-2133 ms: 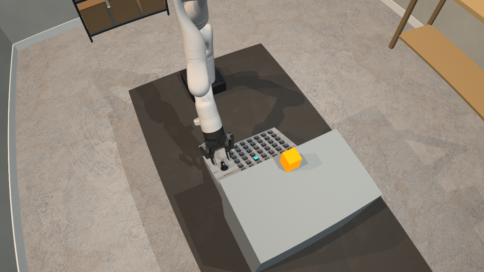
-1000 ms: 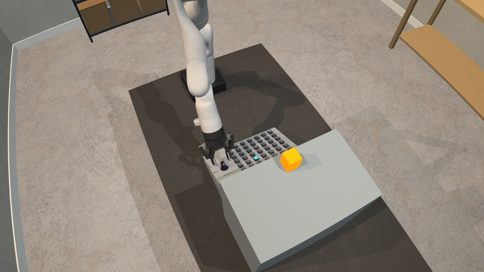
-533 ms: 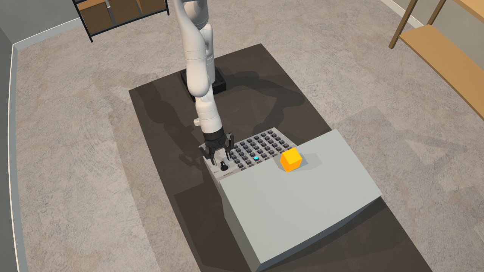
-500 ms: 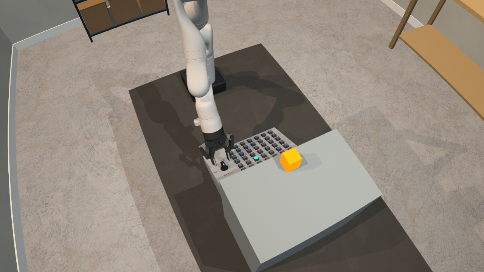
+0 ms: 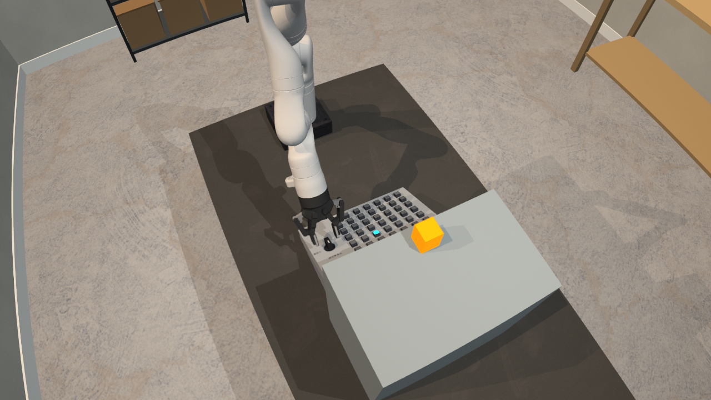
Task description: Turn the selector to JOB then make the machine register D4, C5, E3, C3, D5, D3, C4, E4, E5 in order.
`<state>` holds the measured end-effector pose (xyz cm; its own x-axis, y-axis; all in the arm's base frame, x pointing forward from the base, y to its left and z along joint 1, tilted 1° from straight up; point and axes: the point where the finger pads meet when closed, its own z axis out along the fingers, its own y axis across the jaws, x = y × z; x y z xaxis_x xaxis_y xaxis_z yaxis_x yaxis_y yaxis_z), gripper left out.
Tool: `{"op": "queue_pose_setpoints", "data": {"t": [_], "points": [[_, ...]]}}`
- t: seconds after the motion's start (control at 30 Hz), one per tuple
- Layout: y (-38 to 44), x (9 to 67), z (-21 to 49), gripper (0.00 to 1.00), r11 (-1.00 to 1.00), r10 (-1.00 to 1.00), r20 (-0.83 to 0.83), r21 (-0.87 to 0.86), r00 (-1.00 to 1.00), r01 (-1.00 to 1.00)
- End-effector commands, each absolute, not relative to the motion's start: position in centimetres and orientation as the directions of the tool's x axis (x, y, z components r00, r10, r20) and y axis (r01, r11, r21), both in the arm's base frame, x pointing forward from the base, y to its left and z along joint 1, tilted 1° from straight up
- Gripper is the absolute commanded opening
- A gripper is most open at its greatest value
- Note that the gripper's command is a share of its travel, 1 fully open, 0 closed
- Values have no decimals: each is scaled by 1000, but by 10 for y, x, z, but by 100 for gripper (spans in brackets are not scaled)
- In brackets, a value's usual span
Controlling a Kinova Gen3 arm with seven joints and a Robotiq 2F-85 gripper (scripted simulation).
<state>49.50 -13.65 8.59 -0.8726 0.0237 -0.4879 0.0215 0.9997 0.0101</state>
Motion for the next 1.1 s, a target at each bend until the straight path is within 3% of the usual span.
{"op": "queue_pose_setpoints", "data": {"t": [0.0, 1.07], "points": [[-137, 498, 82, 60, 1000, 21, -493, 7, -870, 20], [-137, 504, 72, 60, 1000, 21, -494, 7, -869, 20]]}}
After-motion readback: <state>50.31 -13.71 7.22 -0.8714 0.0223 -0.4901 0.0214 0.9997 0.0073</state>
